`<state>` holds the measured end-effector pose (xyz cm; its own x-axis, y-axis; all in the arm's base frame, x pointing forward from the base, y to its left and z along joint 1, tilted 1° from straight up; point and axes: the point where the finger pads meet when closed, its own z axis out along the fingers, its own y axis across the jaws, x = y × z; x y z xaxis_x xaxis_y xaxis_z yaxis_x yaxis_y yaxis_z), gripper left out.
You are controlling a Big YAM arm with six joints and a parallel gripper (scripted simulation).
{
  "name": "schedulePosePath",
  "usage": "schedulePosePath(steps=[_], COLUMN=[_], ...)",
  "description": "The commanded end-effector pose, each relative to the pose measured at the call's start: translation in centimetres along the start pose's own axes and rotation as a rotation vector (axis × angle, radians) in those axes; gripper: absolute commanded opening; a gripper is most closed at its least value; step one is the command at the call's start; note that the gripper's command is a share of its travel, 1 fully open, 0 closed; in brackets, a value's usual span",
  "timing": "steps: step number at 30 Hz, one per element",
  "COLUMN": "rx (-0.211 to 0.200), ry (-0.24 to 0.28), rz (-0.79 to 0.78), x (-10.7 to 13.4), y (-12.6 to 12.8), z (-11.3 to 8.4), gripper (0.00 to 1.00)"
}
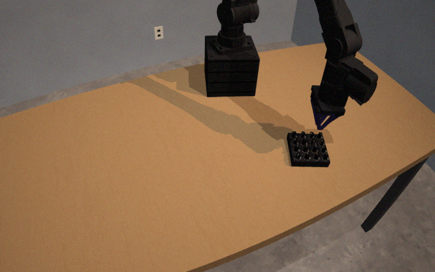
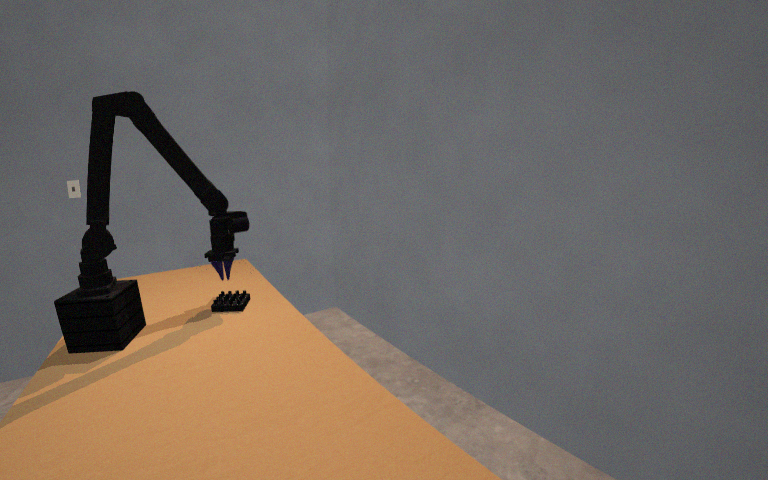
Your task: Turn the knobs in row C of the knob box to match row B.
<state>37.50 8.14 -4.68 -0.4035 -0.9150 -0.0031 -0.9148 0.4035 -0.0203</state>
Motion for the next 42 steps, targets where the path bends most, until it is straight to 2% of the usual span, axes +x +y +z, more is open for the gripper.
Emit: schedulePosePath(steps=[1,42], rx=[0.005,0.003], ry=[-0.007,-0.005], rz=[-0.019,-0.007], x=[-0.4,0.1], y=[-0.1,-0.3], z=[0.5,4.3], gripper=[0.18,0.18])
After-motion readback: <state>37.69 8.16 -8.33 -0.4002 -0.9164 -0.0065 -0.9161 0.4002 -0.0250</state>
